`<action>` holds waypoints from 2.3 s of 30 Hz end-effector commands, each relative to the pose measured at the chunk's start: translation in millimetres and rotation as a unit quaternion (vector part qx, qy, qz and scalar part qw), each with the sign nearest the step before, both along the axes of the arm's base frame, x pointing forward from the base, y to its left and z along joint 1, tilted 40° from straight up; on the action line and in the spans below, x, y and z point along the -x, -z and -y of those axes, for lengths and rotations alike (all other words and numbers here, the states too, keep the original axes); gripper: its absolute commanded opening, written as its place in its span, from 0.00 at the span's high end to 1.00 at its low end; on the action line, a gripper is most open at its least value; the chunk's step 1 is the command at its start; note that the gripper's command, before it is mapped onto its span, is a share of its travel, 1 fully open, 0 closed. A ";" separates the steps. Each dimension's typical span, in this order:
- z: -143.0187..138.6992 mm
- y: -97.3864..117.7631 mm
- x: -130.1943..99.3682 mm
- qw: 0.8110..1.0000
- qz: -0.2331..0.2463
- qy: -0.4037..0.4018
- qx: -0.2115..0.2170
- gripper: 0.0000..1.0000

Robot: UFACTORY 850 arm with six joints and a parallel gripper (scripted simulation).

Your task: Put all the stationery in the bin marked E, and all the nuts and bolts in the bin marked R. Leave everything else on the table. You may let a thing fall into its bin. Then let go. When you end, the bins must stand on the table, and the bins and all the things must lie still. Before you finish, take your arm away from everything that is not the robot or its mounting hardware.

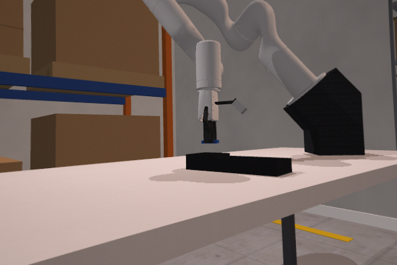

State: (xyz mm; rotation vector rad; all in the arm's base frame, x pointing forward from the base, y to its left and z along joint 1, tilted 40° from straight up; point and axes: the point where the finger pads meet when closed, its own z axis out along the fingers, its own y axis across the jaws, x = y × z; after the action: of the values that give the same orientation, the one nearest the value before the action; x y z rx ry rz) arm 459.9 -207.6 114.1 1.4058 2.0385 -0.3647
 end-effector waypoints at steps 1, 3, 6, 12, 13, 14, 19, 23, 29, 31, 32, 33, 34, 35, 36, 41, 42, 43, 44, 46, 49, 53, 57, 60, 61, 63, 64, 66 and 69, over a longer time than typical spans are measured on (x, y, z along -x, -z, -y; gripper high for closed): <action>-9.6 0.4 -14.9 1.000 0.000 0.000 0.000 1.00; -16.3 0.7 -24.9 1.000 0.000 0.000 0.000 1.00; -19.6 0.9 -29.9 1.000 0.001 0.000 0.000 1.00; -39.5 1.8 -60.0 1.000 0.001 0.000 0.000 1.00; -42.8 2.0 -65.0 1.000 0.001 0.000 0.000 1.00; -46.2 2.1 -70.0 1.000 0.001 0.000 0.000 1.00; -60.1 2.8 -90.9 1.000 0.001 0.000 0.000 1.00; -63.4 3.0 -95.9 1.000 -0.013 -0.019 0.008 1.00; -83.3 3.9 -126.0 0.992 -0.065 -0.097 0.042 1.00; -90.0 4.3 -136.0 0.988 -0.079 -0.120 0.052 1.00; -93.3 4.4 -140.9 0.986 -0.085 -0.131 0.056 1.00; -96.6 4.6 -146.0 0.984 -0.091 -0.142 0.061 1.00; -100.0 4.7 -151.0 0.981 -0.098 -0.153 0.066 1.00; -103.3 4.9 -156.0 0.978 -0.104 -0.164 0.071 1.00; -104.4 4.9 -157.7 0.975 -0.110 -0.175 0.075 1.00; -104.4 4.9 -157.7 0.959 -0.141 -0.226 0.098 1.00; -104.4 4.9 -157.7 0.956 -0.146 -0.235 0.102 1.00; -104.4 4.9 -157.7 0.952 -0.152 -0.244 0.106 1.00; -104.4 4.9 -157.6 0.947 -0.159 -0.255 0.111 1.00; -104.4 5.0 -157.6 0.938 -0.173 -0.276 0.121 1.00; -104.3 5.0 -157.5 0.922 -0.195 -0.306 0.135 1.00; -104.3 5.0 -157.3 0.899 -0.225 -0.344 0.153 1.00; -104.2 5.0 -157.2 0.873 -0.255 -0.379 0.169 1.00; -104.2 5.0 -157.1 0.856 -0.274 -0.399 0.178 1.00; -104.2 5.0 -157.1 0.850 -0.282 -0.407 0.181 1.00; -104.1 5.1 -157.0 0.835 -0.300 -0.421 0.187 1.00; -104.1 5.1 -157.0 0.833 -0.303 -0.424 0.188 1.00; -104.1 5.0 -157.0 0.833 -0.303 -0.424 0.188 1.00; -104.1 5.0 -157.1 0.833 -0.303 -0.424 0.188 1.00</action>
State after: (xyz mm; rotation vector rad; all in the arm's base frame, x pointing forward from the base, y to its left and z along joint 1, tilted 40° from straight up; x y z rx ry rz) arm 616.4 -103.6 108.4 0.0577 2.6252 -0.7981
